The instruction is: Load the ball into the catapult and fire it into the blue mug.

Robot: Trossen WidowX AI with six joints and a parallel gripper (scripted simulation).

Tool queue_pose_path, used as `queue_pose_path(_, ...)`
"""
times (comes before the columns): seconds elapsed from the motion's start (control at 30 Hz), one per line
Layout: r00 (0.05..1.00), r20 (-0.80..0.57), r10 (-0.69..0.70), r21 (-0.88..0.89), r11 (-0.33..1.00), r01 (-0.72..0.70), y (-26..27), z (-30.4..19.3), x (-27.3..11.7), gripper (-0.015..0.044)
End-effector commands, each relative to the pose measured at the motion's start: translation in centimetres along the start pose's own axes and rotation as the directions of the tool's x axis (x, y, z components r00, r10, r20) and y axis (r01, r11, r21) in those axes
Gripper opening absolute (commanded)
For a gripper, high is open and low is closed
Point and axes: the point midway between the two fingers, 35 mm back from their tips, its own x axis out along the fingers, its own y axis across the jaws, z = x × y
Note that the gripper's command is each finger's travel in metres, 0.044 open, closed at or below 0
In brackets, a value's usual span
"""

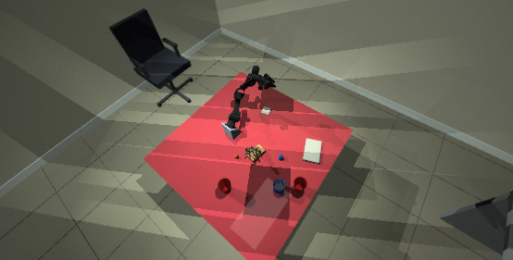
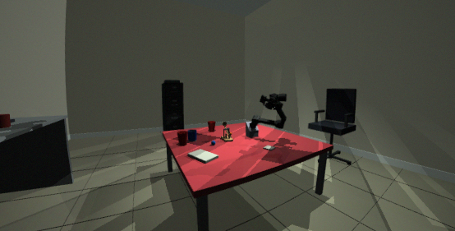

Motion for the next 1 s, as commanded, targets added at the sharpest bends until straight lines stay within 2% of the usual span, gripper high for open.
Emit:
queue_pose_path(0.0,1.0,-0.001,0.0,0.003,1.0,0.0,0.1,0.0,0.0,0.0426)
queue_pose_path(0.03,1.0,-0.002,0.002,0.01,1.0,-0.002,0.2,-0.1,0.0,0.044)
queue_pose_path(0.3,0.998,-0.032,0.049,0.213,0.976,-0.041,5.0,-1.0,0.4,0.044)
queue_pose_path(0.67,0.991,-0.069,0.112,0.398,0.914,-0.076,9.1,-1.6,0.6,0.044)
queue_pose_path(0.97,0.978,-0.048,0.205,0.613,0.779,-0.133,16.4,-0.7,1.5,0.044)
